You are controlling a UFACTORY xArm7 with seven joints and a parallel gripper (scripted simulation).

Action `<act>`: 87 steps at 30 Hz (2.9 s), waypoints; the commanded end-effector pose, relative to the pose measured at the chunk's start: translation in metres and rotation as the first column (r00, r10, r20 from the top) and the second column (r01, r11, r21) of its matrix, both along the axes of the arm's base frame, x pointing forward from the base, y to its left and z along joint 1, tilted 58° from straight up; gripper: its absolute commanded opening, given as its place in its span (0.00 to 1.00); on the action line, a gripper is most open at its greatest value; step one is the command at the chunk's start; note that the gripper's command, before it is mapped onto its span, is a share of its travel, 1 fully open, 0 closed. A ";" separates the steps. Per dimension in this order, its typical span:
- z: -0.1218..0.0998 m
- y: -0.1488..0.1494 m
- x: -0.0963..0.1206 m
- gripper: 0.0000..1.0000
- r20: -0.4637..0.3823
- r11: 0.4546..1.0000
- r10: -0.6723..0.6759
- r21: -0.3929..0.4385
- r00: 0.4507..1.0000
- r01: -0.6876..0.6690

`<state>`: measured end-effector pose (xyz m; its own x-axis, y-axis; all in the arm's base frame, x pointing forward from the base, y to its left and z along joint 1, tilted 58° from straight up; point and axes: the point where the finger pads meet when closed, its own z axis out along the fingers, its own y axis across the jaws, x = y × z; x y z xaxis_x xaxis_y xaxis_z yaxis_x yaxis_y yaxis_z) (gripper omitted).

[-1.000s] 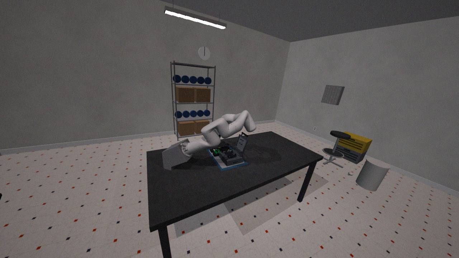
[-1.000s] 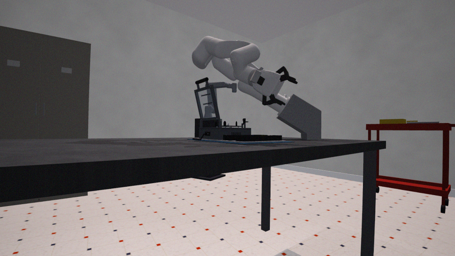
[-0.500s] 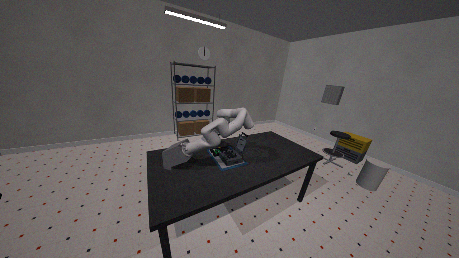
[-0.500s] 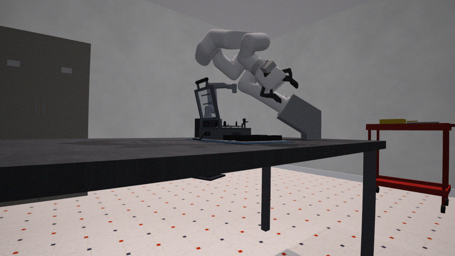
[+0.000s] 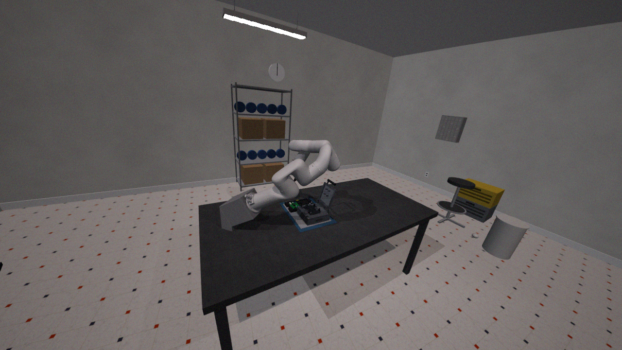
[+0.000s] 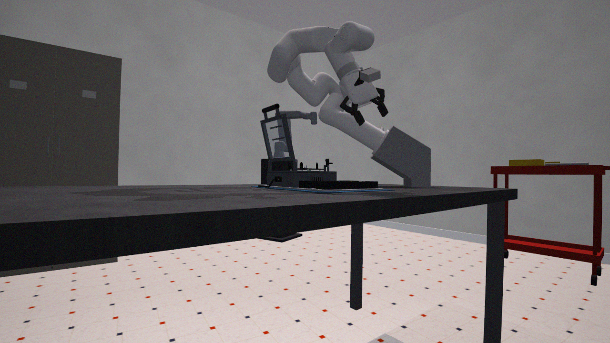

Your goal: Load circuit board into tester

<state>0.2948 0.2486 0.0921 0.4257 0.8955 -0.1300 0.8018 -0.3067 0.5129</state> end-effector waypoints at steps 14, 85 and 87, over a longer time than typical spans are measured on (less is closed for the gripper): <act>0.077 0.000 -0.038 1.00 0.025 0.890 0.153 -0.439 0.988 -0.127; 0.102 0.004 -0.050 1.00 0.031 0.829 0.189 -0.541 0.982 -0.142; 0.102 0.004 -0.050 1.00 0.031 0.829 0.189 -0.541 0.982 -0.142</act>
<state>0.2457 0.2519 0.1939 0.3092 0.7521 -0.5819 0.7653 0.1664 0.6218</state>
